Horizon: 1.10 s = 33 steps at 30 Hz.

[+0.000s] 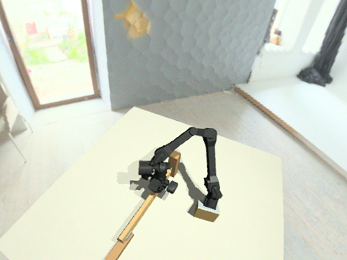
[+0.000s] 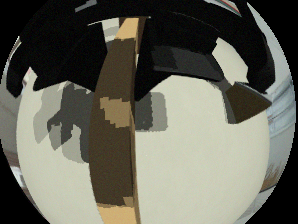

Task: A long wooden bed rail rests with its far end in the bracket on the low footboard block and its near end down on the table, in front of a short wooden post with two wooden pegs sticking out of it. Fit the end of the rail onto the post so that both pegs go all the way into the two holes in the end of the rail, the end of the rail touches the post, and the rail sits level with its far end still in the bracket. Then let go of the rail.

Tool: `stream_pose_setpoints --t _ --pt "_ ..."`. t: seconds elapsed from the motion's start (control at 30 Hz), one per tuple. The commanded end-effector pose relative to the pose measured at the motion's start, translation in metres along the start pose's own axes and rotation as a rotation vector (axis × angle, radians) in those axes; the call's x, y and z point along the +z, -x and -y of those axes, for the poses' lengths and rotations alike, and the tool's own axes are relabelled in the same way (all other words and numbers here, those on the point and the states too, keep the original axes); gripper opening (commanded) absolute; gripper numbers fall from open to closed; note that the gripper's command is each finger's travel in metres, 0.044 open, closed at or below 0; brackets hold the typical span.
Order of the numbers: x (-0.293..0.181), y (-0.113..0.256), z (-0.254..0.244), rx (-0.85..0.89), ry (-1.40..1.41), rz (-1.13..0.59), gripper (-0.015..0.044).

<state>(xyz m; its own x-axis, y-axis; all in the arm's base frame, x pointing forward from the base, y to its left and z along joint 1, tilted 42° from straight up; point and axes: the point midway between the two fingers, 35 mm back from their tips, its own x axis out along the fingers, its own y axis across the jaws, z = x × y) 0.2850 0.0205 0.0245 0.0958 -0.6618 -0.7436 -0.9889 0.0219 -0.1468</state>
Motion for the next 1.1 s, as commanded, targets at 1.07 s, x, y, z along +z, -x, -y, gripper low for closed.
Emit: stream_pose_setpoints --t 1.07 --pt "-0.0114 0.0018 0.0005 -0.005 0.004 0.001 0.0000"
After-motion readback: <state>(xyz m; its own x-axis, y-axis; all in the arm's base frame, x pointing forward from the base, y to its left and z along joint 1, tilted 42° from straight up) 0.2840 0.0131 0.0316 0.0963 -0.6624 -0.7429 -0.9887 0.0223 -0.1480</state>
